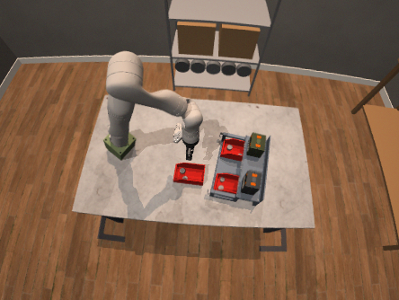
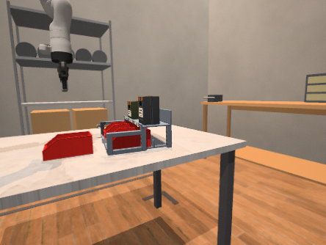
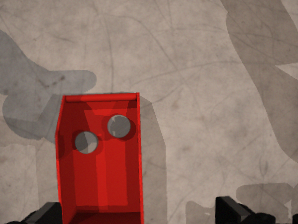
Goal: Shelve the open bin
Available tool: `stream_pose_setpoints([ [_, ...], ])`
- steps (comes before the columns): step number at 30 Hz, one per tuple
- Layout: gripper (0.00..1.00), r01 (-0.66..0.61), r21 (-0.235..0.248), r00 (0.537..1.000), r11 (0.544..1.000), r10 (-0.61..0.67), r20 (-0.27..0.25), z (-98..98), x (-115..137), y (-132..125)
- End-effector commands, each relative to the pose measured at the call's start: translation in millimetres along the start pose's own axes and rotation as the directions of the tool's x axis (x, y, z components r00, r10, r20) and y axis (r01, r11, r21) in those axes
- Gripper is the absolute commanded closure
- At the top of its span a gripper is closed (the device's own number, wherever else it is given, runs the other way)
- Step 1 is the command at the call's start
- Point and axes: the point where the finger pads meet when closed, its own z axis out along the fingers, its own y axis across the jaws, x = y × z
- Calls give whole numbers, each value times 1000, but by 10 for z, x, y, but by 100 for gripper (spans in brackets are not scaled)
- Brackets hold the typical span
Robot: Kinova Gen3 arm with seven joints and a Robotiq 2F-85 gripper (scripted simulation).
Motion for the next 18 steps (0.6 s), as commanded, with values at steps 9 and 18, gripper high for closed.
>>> stream_pose_setpoints([
  [9, 0, 0, -5, 1000, 1000, 0, 1, -23, -9, 23],
  [18, 0, 0, -5, 1000, 1000, 0, 1, 543, -6, 7],
])
